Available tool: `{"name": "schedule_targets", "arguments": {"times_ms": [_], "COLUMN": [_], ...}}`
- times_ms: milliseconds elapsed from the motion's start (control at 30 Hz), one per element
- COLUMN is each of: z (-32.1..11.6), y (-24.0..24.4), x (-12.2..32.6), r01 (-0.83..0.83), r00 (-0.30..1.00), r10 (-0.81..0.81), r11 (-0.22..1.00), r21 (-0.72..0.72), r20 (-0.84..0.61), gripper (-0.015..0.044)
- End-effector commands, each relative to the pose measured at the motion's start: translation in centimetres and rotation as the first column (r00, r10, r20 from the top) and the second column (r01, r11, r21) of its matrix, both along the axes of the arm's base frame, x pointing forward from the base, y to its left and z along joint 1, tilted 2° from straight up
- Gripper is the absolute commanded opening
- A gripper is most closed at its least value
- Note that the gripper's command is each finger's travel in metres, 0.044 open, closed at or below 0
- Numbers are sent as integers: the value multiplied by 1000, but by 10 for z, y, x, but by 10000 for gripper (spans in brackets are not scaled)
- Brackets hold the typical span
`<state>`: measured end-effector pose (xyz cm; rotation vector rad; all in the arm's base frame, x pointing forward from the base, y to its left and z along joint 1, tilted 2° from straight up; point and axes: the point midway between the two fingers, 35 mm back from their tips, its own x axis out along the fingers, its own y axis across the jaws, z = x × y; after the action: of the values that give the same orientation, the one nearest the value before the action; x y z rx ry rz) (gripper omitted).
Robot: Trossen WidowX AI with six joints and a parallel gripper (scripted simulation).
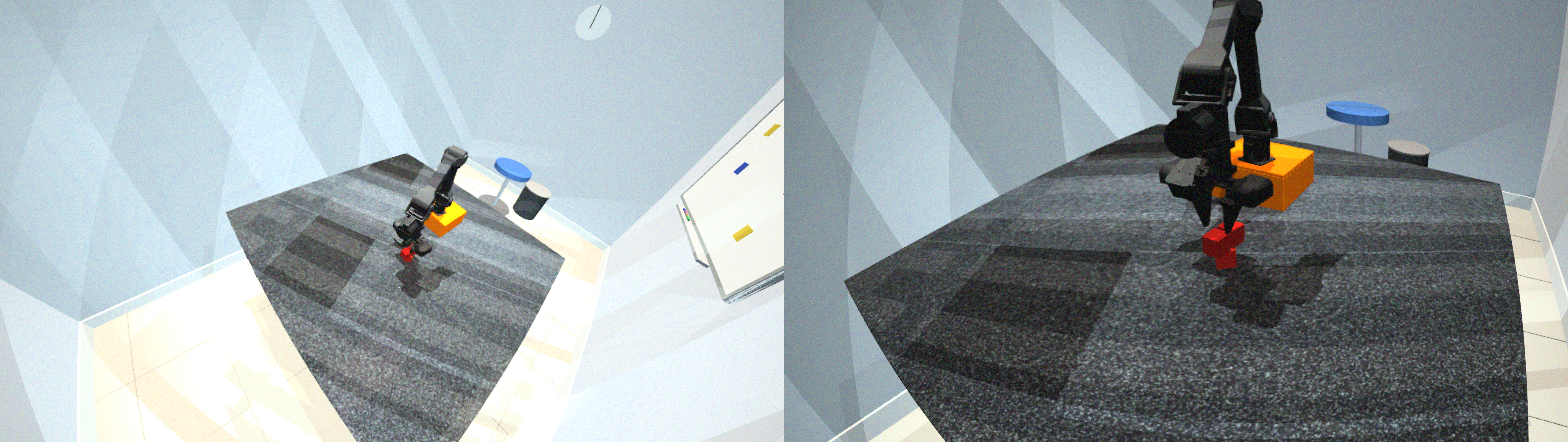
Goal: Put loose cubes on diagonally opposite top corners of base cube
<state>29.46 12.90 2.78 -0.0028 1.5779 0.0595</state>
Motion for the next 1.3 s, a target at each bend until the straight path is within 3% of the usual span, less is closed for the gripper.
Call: {"name": "schedule_targets", "arguments": {"times_ms": [0, 1267], "z": [8, 43], "y": [1, -1], "x": [3, 3], "r01": [-2, -2], "r00": [1000, 1000], "r10": [2, 2], "r11": [1000, 1000], "r21": [5, 5], "r20": [12, 12], "gripper": [205, 205]}}
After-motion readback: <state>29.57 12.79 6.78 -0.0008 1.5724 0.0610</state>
